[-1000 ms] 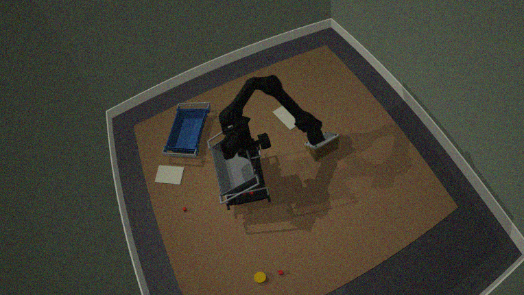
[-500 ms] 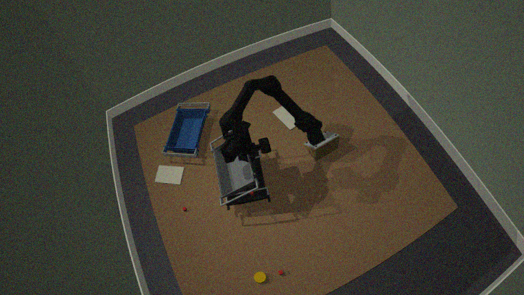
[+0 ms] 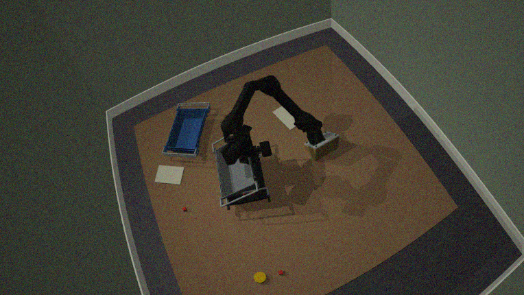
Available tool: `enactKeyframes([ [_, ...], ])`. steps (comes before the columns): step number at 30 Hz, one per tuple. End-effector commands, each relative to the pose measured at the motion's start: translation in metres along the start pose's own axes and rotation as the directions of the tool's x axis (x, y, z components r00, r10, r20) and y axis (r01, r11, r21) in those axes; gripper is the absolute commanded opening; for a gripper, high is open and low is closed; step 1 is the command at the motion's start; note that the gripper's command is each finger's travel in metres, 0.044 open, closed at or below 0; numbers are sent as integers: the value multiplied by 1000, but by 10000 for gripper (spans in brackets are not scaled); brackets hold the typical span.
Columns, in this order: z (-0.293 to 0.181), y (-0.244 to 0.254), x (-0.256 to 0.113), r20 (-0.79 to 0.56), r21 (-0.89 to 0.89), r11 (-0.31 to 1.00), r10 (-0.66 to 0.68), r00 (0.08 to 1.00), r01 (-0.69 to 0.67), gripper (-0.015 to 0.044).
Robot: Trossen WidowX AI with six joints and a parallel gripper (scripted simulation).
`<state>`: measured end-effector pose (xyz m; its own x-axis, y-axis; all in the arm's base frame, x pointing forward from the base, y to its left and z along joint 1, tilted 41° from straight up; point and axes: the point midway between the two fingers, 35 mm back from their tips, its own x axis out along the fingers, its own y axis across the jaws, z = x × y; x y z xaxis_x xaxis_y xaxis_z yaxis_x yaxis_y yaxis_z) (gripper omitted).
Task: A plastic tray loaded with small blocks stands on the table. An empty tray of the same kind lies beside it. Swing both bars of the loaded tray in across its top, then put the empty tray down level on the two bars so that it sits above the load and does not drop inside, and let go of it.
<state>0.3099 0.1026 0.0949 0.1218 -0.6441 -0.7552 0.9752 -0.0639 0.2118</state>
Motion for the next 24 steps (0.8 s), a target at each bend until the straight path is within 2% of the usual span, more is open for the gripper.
enactKeyframes([
  [1,-1,-2,2,-2,10,1000,3,1000,-3,0],
  [24,-4,-13,16,0,17,1000,0,1000,0,0],
])
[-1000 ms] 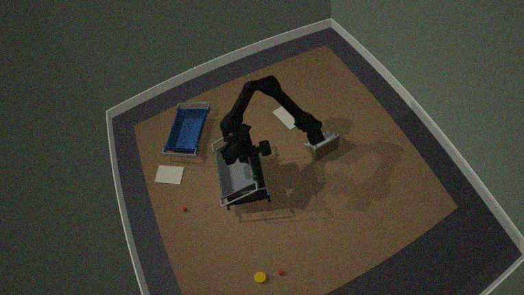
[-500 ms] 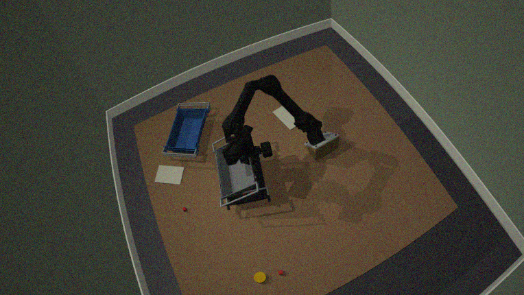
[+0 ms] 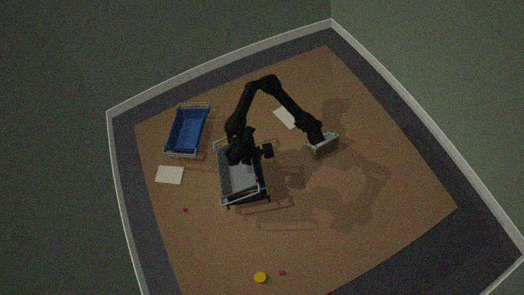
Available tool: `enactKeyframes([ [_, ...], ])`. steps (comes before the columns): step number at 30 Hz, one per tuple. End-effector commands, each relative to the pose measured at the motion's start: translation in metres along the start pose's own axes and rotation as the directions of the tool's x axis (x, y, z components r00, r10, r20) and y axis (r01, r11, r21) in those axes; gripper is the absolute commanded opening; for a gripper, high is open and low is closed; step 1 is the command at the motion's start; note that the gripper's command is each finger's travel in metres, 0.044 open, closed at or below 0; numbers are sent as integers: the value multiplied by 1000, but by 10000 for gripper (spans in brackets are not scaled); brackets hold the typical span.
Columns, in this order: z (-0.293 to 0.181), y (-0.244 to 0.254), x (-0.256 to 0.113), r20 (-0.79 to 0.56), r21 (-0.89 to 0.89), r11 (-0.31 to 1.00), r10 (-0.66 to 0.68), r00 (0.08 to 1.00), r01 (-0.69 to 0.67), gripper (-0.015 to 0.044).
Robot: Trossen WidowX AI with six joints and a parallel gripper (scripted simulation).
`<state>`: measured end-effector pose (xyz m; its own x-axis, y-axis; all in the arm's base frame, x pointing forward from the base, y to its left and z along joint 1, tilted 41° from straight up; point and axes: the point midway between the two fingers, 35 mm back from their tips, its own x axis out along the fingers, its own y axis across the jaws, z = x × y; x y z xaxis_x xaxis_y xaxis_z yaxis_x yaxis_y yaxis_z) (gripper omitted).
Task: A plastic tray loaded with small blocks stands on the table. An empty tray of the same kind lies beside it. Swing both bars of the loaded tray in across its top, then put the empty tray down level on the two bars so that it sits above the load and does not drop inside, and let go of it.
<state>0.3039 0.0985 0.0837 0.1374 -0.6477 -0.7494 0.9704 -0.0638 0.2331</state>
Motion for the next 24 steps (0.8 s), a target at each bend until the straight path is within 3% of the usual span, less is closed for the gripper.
enactKeyframes([
  [1,-2,-6,6,-3,3,1000,-17,1000,17,0],
  [24,-3,-10,13,-3,3,1000,-17,1000,17,0],
])
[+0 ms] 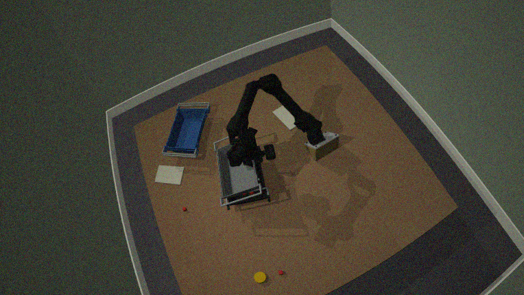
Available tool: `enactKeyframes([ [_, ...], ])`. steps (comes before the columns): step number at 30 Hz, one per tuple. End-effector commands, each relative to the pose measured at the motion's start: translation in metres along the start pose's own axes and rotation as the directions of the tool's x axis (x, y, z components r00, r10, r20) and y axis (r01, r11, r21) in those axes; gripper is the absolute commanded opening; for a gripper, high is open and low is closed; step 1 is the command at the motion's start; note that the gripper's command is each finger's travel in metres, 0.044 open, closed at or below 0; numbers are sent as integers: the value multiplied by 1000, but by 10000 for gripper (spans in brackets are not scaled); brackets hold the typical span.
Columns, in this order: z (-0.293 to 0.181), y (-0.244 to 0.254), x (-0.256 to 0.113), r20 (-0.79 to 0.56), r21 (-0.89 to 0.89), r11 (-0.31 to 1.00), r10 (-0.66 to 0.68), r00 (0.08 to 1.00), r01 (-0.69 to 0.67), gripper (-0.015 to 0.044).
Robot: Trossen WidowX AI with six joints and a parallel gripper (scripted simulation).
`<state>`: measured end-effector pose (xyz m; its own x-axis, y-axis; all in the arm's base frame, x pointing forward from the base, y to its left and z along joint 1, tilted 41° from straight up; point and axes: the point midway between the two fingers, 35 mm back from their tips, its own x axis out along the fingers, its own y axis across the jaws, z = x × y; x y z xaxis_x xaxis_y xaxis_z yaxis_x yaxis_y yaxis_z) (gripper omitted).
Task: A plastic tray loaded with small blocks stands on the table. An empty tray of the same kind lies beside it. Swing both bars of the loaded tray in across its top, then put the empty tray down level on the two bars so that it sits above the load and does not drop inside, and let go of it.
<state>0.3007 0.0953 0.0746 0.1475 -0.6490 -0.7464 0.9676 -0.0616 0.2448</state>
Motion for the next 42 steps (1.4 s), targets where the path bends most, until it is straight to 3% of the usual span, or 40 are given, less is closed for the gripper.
enactKeyframes([
  [1,-1,-5,5,-4,-4,1000,-27,1000,27,0],
  [42,-1,-5,5,-4,-4,1000,-27,1000,27,0],
])
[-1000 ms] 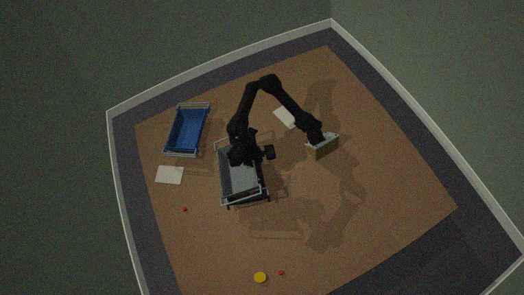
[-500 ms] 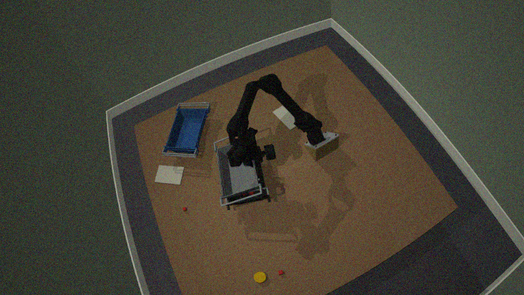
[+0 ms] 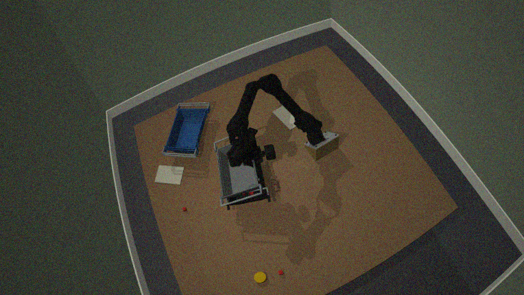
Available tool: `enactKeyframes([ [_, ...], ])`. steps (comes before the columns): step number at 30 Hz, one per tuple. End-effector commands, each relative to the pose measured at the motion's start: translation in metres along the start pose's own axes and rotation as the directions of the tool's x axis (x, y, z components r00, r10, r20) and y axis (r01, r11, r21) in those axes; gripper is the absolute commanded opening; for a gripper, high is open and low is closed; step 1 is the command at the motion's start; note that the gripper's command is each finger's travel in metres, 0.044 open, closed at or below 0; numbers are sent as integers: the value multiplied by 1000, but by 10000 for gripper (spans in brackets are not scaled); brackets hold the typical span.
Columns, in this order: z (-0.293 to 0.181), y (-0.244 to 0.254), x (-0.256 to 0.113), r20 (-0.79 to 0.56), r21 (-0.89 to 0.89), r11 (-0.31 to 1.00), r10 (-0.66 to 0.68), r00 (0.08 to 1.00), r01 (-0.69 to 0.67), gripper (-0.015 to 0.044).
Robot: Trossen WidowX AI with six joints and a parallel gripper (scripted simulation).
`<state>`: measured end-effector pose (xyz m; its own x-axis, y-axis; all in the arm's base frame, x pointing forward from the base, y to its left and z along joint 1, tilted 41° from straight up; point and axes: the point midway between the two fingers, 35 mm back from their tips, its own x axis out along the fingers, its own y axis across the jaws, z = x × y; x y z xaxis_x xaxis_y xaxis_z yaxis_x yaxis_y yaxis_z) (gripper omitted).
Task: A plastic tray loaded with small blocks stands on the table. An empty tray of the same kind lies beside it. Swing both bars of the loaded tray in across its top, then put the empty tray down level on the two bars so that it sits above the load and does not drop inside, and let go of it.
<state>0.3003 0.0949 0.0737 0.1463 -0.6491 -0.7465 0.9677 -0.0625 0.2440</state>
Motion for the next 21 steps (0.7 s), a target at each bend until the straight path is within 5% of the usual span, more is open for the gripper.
enactKeyframes([
  [1,0,-4,4,-4,-4,1000,-26,1000,26,0],
  [21,-2,-8,11,-4,-4,1000,-26,1000,26,0],
])
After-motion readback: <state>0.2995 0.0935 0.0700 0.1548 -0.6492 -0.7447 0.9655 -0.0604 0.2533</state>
